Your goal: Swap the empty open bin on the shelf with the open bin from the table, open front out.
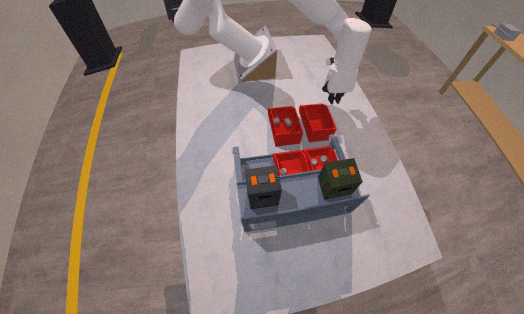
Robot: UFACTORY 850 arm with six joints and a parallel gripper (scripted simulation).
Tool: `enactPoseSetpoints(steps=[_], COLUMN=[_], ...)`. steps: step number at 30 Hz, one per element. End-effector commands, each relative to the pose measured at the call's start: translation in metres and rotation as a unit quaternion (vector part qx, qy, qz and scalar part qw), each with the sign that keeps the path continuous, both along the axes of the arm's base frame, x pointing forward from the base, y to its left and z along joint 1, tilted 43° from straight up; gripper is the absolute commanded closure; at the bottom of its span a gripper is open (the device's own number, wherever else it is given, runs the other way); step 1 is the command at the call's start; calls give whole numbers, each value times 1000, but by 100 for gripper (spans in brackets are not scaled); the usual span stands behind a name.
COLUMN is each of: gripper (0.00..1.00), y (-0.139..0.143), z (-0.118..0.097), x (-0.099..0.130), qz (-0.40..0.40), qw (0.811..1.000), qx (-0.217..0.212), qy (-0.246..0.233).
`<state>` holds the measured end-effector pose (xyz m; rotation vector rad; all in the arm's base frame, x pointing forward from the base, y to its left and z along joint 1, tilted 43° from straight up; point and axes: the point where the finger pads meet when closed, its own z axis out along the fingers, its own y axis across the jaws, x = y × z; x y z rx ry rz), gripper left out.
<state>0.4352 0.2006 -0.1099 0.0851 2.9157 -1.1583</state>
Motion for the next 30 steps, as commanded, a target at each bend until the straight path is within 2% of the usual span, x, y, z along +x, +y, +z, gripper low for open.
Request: enactPoseSetpoints(steps=[1,20,21,23,26,28,30], gripper=[100,100,100,100,100,100,100], y=[1,0,-6,-34,-34,-71,-71], z=[1,2,9,42,42,81,81], x=[1,1,2,3,3,-2,-2], qz=[0,0,0,1,1,1,1], qw=[1000,1000,1000,1000,1000,1000,1000], qx=[1,1,1,0,0,0,0], qy=[-1,-1,-1,-1,-1,0,0])
